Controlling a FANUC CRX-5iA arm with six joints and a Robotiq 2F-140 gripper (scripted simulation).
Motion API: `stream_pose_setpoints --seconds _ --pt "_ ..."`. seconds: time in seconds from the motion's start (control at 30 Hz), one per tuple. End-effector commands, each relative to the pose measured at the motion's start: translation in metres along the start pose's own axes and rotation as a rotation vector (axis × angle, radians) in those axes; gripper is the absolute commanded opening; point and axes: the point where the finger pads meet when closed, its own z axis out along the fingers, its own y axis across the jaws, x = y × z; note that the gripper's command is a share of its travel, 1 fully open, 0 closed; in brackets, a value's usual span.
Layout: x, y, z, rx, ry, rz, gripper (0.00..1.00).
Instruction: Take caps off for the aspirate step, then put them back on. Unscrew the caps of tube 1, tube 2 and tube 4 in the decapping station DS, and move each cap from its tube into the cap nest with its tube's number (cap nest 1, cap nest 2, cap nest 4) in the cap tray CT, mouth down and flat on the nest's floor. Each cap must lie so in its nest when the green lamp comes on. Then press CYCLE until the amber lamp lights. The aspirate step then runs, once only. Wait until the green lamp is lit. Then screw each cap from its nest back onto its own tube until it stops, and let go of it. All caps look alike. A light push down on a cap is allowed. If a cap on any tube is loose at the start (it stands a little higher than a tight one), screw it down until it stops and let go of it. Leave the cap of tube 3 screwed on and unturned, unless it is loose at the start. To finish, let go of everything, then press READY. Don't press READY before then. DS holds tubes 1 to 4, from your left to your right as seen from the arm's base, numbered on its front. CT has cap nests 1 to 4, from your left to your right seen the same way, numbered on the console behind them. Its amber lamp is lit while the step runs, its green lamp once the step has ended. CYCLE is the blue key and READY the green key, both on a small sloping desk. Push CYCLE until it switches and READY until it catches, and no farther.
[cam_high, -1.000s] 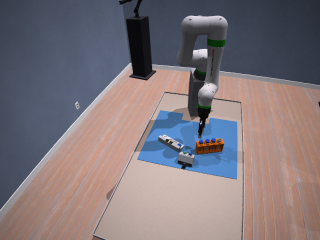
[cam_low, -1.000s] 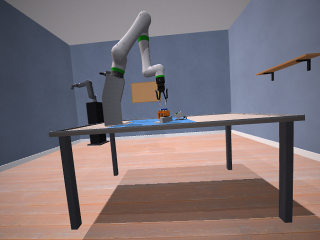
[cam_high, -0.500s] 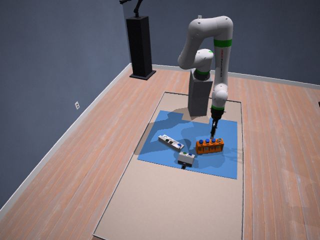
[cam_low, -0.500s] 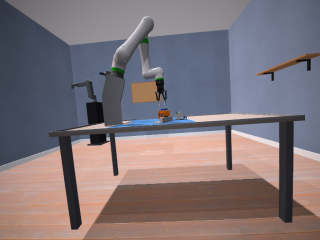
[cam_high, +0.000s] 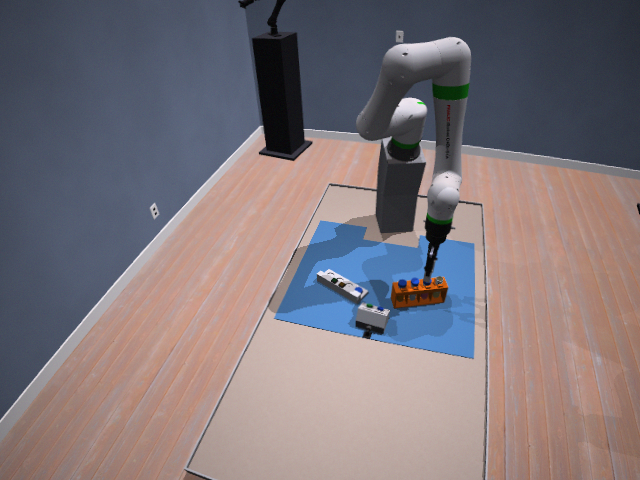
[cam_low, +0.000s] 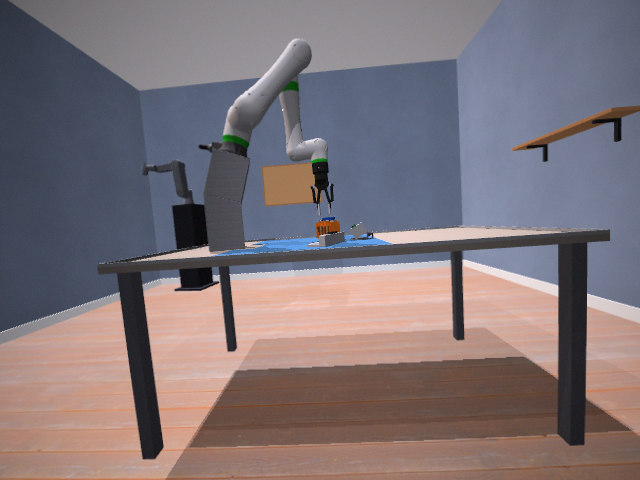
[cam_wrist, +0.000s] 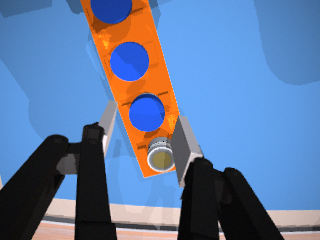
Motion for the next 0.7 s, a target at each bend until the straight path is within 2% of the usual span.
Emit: stream_pose_setpoints --seconds 0.0,0.13,0.67 --pt "0.000 0.000 0.009 -0.029 0.005 0.000 0.35" --pt "0.000 0.000 0.021 -0.029 0.005 0.000 0.35" --pt "0.000 0.000 0.025 -0.029 0.005 0.000 0.35"
